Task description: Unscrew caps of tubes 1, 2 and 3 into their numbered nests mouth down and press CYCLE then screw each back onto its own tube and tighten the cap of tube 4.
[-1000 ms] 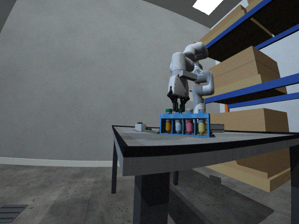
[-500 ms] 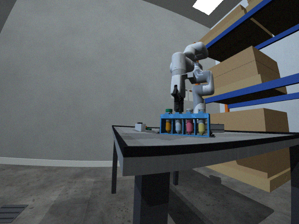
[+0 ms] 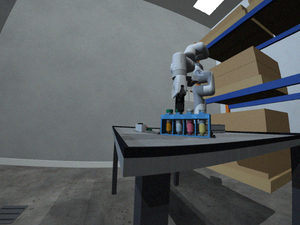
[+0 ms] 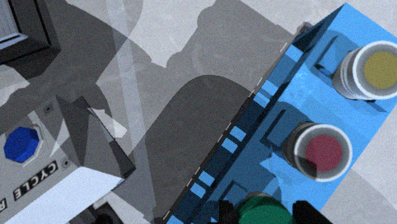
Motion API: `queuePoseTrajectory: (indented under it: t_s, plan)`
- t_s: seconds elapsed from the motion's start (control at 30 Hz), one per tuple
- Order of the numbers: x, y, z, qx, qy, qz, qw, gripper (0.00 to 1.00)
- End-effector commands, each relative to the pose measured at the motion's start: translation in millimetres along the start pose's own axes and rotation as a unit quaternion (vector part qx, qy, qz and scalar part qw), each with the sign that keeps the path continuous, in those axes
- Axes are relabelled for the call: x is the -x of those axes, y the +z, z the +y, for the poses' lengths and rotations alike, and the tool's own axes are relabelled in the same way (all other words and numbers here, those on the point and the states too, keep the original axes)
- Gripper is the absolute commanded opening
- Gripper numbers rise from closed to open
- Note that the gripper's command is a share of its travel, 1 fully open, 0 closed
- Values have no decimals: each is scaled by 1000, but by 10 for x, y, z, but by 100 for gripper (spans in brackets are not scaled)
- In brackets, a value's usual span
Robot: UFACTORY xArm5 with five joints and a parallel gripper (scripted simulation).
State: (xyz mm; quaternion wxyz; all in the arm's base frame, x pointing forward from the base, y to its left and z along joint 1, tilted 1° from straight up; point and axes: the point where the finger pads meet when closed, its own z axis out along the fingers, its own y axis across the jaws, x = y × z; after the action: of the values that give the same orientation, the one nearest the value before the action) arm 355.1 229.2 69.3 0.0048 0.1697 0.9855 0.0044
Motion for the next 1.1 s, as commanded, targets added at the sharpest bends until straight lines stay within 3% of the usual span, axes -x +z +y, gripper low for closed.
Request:
queuePoseTrajectory:
  t_s: [0.0, 0.27, 0.3, 0.63, 0.73, 0.83, 1.07]
  plan:
    - [8, -12, 9, 5, -89, 4, 996, 0]
    - [8, -12, 9, 5, -89, 4, 996, 0]
    - [8, -12, 9, 5, -89, 4, 996, 46]
    - [8, -12, 9, 5, -89, 4, 996, 46]
    - [8, -12, 9, 4, 36, 5, 999, 46]
    - [8, -12, 9, 4, 59, 5, 998, 46]
    - [8, -12, 9, 3, 218, 5, 976, 46]
